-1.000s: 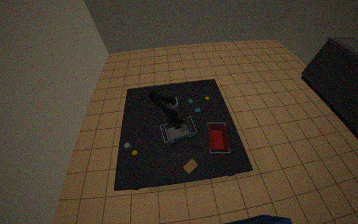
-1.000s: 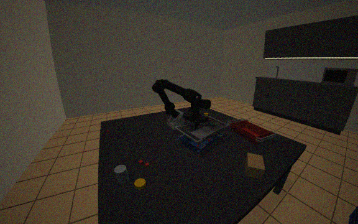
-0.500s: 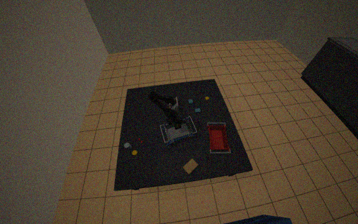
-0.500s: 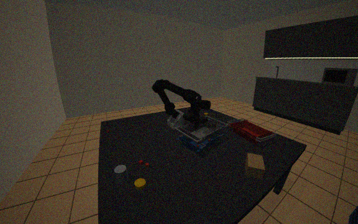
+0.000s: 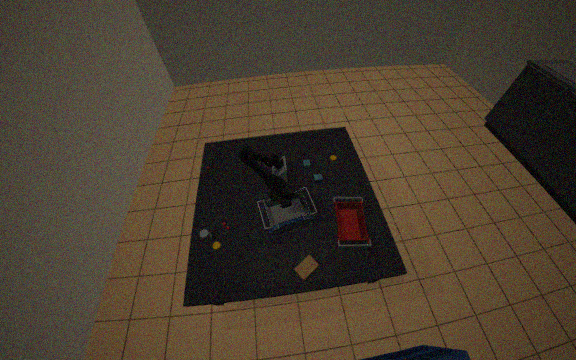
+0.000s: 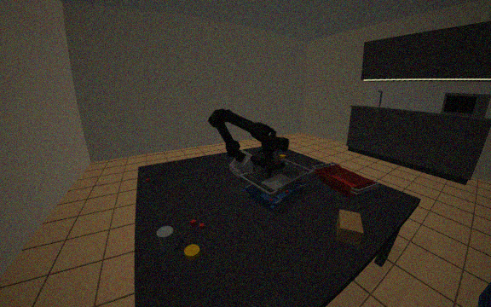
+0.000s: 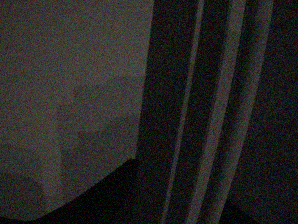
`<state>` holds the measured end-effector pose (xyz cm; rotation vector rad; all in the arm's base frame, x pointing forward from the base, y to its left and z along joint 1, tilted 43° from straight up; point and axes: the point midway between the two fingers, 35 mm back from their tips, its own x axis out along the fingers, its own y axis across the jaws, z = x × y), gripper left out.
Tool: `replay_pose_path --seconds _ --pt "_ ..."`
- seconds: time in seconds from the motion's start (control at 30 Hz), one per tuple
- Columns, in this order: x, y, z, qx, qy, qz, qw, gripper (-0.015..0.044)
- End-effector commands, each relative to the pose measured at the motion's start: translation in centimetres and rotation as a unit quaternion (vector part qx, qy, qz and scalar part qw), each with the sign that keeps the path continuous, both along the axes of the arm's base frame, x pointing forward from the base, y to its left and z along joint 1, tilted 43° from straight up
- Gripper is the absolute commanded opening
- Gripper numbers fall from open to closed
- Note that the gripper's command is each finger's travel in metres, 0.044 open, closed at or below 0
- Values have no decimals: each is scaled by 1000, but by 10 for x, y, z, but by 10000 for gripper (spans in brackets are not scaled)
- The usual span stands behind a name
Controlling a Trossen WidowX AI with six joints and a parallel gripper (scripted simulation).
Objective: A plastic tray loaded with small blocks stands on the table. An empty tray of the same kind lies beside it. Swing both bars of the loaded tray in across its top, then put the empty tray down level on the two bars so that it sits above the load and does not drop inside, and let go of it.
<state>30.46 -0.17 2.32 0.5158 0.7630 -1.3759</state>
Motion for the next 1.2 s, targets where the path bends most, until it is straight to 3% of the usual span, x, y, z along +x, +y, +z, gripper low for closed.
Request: replay_pose_path --seconds 0.0,1.17 --pt "-7 -8 -4 -4 16 -7 1000 0" --pt "-7 -8 -4 -4 16 -7 1000 0"
